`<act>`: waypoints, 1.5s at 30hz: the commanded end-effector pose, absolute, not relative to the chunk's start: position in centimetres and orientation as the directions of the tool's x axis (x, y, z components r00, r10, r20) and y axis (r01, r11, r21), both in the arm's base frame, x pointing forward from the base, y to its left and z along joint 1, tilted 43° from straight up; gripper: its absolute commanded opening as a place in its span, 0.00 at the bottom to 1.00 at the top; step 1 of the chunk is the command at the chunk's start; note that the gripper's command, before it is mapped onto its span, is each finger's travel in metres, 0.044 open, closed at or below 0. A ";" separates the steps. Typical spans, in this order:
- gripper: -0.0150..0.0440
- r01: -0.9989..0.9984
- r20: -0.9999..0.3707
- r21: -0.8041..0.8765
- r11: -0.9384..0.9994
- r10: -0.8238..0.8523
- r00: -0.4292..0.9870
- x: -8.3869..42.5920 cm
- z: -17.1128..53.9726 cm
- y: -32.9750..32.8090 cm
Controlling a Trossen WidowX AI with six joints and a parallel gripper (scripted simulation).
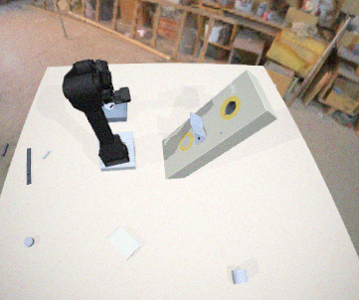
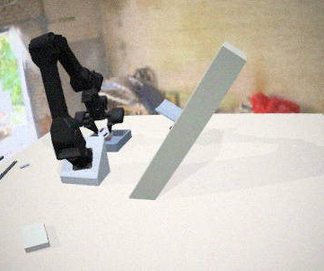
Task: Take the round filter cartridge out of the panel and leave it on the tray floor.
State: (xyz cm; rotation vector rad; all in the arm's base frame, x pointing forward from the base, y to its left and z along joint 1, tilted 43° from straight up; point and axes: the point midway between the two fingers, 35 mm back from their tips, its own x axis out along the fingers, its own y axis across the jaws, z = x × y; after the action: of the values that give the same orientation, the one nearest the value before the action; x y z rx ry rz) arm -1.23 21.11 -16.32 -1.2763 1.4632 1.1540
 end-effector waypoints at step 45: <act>1.00 -0.993 -0.973 0.107 0.057 -0.200 -0.117 -0.6 -12.3 25.1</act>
State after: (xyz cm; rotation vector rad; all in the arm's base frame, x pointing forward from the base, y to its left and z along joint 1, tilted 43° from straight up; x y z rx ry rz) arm -0.63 25.19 -12.28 -1.2663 1.4639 1.1558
